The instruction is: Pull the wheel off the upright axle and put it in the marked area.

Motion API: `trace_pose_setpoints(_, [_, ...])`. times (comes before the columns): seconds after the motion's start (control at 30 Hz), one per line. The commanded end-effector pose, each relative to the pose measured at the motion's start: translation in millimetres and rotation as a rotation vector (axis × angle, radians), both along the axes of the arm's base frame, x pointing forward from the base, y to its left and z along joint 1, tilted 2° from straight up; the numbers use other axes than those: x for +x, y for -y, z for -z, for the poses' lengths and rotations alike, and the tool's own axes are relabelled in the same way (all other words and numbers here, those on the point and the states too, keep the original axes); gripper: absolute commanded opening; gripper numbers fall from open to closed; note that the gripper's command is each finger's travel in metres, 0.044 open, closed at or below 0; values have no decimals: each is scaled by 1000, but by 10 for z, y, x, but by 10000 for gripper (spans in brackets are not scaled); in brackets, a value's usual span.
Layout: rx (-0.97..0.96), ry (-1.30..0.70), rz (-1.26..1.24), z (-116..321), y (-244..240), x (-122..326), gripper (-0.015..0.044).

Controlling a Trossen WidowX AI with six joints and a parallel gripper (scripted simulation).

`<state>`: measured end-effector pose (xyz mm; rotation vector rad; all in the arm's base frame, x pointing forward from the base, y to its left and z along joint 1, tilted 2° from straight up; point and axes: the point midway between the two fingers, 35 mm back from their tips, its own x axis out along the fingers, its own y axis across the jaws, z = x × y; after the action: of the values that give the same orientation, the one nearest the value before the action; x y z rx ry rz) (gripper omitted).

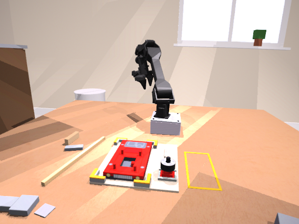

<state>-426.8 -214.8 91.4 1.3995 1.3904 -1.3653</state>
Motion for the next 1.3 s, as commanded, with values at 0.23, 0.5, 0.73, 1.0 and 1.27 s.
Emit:
trace_pose_setpoints(0.23, [-29, -29, -64, -87, 691, 501, 300])
trace_pose_setpoints(0.5, [-88, -45, -106, -141, 1398, 1268, 300])
trace_pose_setpoints(0.73, [-144, -43, -133, -176, 1861, 2054, 300])
trace_pose_setpoints(1.0, [-204, -22, -165, -209, 2182, 3041, 300])
trace_pose_setpoints(1.27, [-250, 24, -209, -220, 2266, 4079, 300])
